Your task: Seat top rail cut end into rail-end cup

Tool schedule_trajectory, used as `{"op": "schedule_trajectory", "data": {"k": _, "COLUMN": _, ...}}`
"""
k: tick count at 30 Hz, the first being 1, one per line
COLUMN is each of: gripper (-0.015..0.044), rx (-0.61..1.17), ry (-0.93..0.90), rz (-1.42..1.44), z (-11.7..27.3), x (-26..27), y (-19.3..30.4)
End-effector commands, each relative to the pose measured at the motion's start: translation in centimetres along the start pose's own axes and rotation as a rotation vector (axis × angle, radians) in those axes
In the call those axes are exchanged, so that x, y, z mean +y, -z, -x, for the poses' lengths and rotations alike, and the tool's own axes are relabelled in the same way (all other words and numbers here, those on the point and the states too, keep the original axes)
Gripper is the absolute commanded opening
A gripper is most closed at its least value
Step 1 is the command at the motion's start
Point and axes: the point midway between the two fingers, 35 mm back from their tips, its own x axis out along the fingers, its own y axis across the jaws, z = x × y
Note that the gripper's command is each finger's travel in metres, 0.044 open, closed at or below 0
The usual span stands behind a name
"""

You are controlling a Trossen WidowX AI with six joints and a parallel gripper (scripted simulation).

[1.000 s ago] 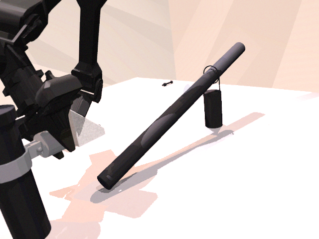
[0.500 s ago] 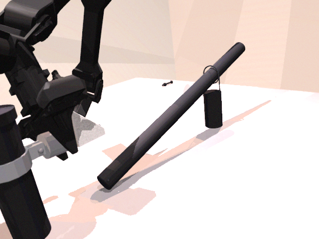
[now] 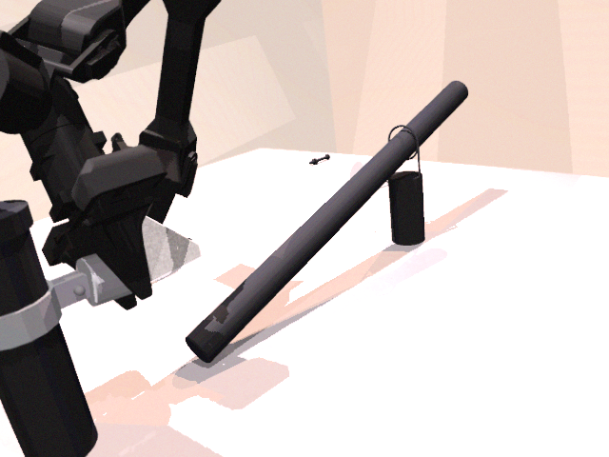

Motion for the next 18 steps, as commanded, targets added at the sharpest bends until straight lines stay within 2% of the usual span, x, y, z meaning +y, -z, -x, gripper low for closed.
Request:
{"op": "schedule_trajectory", "data": {"k": 1, "gripper": 0.0, "rx": 0.018, "ry": 0.0, "rz": -0.014, "z": 0.0, "x": -0.23, "y": 0.05}}
{"op": "schedule_trajectory", "data": {"k": 18, "gripper": 0.0, "rx": 0.005, "ry": -0.004, "rz": 0.007, "z": 0.04, "x": 0.02, "y": -0.01}}
